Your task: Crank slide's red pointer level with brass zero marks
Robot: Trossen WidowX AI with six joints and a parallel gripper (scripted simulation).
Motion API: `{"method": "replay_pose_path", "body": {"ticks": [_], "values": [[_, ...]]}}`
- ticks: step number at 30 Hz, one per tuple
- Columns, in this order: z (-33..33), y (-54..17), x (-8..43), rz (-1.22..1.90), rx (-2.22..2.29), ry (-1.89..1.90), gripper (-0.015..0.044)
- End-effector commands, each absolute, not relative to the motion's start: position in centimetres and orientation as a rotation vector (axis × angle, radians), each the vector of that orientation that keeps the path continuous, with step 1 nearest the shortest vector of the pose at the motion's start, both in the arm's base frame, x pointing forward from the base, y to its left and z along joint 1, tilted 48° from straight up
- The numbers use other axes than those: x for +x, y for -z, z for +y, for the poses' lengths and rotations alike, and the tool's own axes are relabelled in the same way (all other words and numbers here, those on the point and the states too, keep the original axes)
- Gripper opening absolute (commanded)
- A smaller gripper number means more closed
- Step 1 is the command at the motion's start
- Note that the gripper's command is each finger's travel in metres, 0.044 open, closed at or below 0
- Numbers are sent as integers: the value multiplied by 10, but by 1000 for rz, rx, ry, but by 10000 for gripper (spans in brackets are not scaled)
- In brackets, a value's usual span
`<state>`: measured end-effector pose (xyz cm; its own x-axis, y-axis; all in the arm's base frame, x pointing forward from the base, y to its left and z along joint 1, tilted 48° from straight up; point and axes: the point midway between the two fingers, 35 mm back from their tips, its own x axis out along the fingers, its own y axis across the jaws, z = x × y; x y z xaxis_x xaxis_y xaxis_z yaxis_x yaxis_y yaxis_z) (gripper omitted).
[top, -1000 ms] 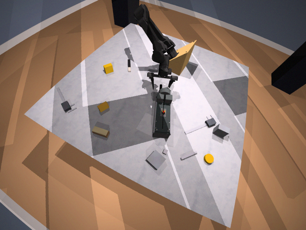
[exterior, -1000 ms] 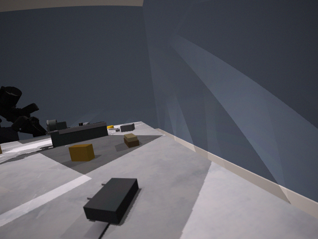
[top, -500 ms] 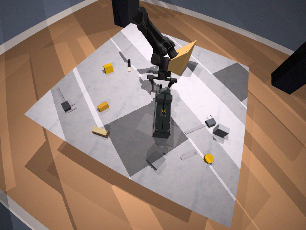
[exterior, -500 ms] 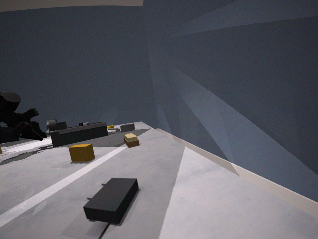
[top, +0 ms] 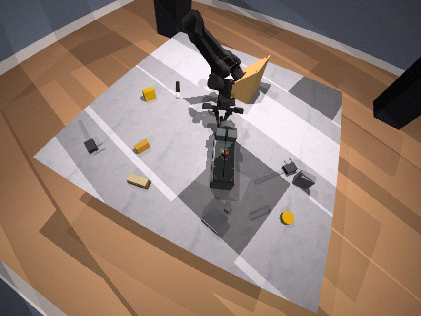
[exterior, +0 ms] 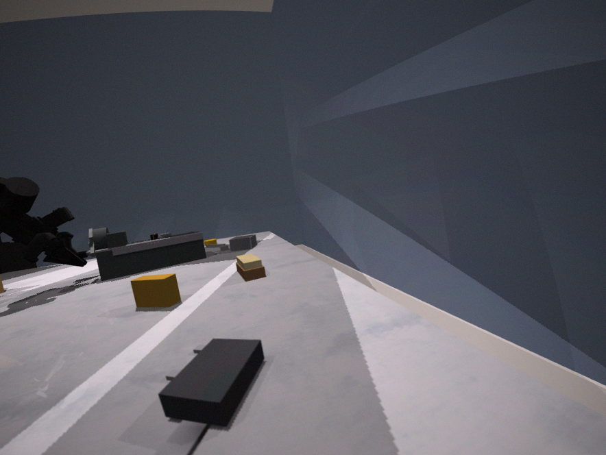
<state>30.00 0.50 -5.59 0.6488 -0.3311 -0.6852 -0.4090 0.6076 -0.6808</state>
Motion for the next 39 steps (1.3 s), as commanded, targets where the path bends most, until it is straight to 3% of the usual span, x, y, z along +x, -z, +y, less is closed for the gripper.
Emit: {"method": "replay_pose_path", "body": {"ticks": [1, 39], "values": [[6, 56, 300, 898, -951, -60, 0], [17, 86, 287, 898, -950, -61, 0]]}}
